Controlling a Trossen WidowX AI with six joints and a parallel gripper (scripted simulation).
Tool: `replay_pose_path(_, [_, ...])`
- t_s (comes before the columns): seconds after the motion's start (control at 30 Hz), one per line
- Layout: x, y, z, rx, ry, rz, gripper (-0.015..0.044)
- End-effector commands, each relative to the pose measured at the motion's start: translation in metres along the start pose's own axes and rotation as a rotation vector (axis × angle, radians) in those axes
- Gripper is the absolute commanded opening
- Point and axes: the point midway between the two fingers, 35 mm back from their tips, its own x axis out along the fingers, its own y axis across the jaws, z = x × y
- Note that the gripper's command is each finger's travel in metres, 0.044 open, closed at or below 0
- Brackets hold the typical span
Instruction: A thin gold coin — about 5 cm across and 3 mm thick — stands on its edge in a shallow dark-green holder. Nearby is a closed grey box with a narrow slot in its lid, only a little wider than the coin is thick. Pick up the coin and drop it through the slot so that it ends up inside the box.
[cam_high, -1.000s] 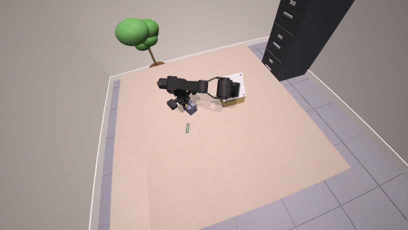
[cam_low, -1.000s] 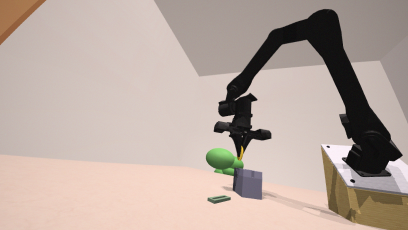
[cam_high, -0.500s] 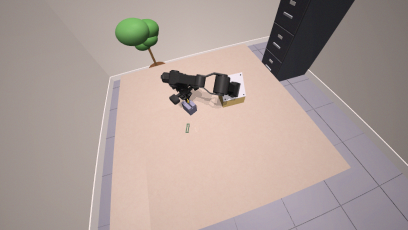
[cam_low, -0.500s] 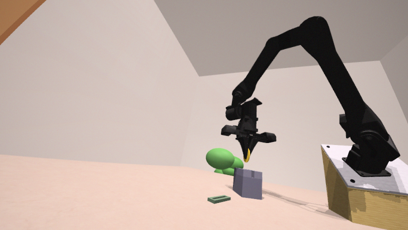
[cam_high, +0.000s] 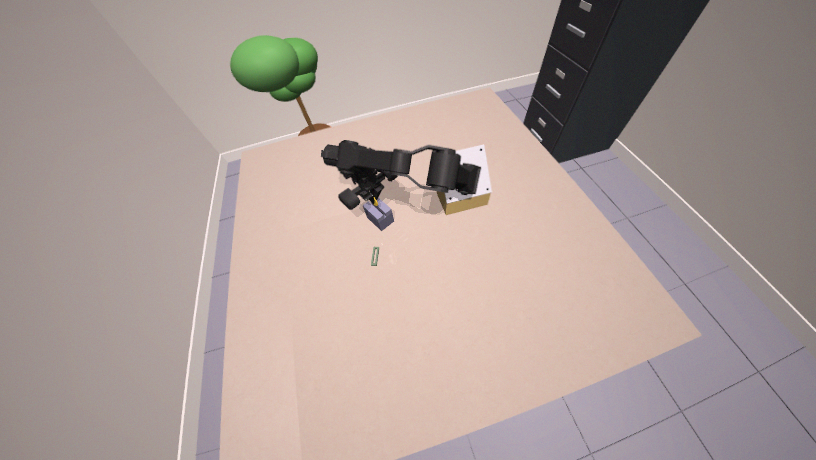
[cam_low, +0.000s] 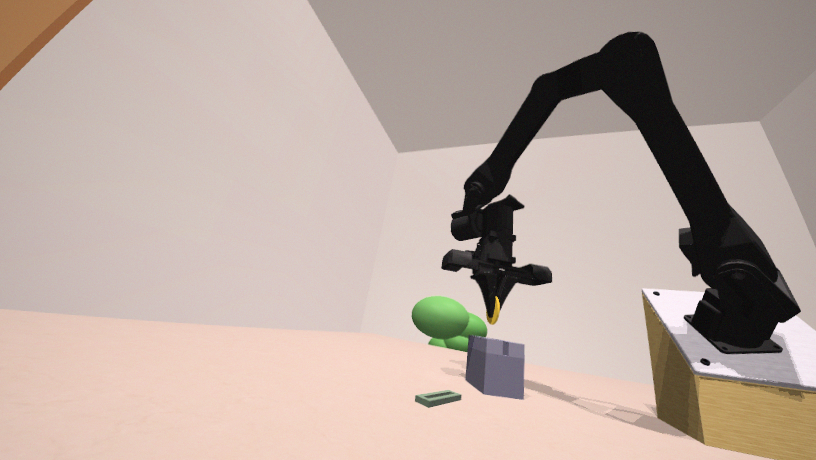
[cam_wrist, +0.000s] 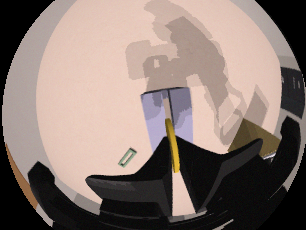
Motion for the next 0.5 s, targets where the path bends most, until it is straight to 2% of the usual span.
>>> replay_pose_path(0.0, [0.0010, -0.0014, 0.0001, 0.002, 0.000, 0.000, 0.0000])
replay_pose_path(0.47, [0.0043, -0.0088, 0.0007, -0.005, 0.001, 0.000, 0.0000])
